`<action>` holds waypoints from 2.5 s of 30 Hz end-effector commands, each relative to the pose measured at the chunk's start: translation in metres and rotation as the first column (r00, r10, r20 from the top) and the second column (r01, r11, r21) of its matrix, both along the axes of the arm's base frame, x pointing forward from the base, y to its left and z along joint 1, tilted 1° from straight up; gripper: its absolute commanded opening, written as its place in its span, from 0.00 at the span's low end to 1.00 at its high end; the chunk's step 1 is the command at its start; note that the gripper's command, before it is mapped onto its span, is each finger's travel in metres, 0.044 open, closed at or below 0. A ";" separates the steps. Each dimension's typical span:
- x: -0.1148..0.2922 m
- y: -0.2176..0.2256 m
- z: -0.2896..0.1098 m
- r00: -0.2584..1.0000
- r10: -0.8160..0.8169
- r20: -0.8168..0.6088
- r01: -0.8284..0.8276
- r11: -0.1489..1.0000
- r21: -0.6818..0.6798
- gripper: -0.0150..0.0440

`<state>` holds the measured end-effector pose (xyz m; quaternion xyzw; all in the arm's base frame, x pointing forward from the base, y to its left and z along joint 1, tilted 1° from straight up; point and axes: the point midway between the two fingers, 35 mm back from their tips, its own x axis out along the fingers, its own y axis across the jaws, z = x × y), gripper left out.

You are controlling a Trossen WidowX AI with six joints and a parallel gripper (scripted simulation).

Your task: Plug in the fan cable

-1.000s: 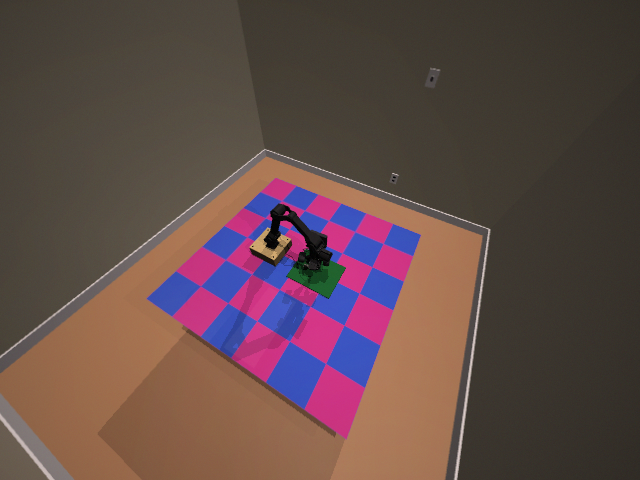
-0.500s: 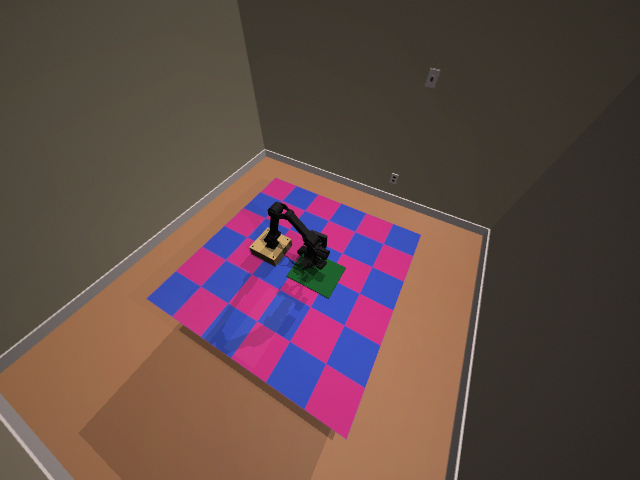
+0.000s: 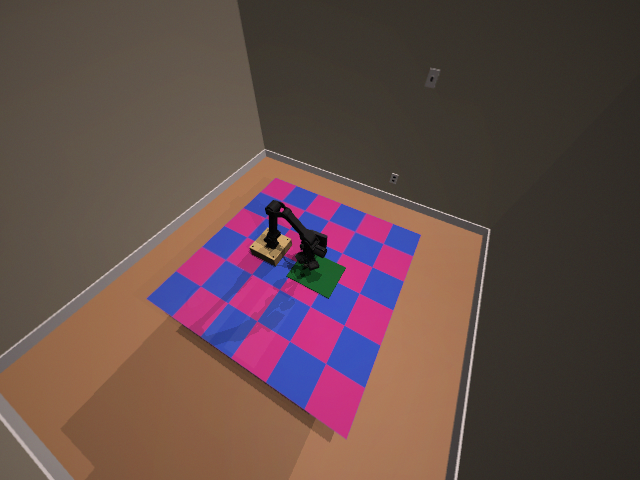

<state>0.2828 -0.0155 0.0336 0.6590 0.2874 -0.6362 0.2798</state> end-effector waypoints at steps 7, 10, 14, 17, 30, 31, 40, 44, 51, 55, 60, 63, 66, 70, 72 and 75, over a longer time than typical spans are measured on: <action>-0.011 0.001 0.001 0.939 -0.344 0.005 0.344 0.939 0.007 0.25; -0.015 0.002 0.001 0.898 -0.439 0.001 0.439 0.898 0.010 0.25; -0.020 0.003 0.000 0.840 -0.543 -0.003 0.543 0.840 0.013 0.25; -0.023 0.003 -0.001 0.787 -0.617 -0.006 0.617 0.787 0.015 0.25; -0.027 0.002 0.000 0.770 -0.638 -0.008 0.638 0.770 0.015 0.25; -0.027 0.002 0.000 0.770 -0.638 -0.008 0.638 0.770 0.015 0.25; -0.029 0.002 0.000 0.773 -0.635 -0.008 0.635 0.773 0.015 0.25; -0.029 0.002 0.000 0.773 -0.635 -0.008 0.635 0.773 0.015 0.25; -0.029 0.002 -0.003 0.777 -0.629 -0.007 0.630 0.777 0.015 0.25; -0.029 0.002 -0.022 0.780 -0.625 -0.007 0.625 0.780 0.015 0.25; -0.029 0.002 -0.022 0.780 -0.625 -0.007 0.625 0.780 0.015 0.25; -0.029 0.002 -0.022 0.780 -0.625 -0.007 0.625 0.780 0.015 0.25; -0.029 0.002 -0.022 0.780 -0.625 -0.007 0.625 0.780 0.015 0.25; -0.029 0.002 -0.022 0.781 -0.624 -0.007 0.624 0.781 0.015 0.25; -0.029 0.002 -0.022 0.781 -0.624 -0.007 0.624 0.781 0.015 0.25; -0.028 0.002 -0.022 0.782 -0.624 -0.007 0.624 0.781 0.015 0.25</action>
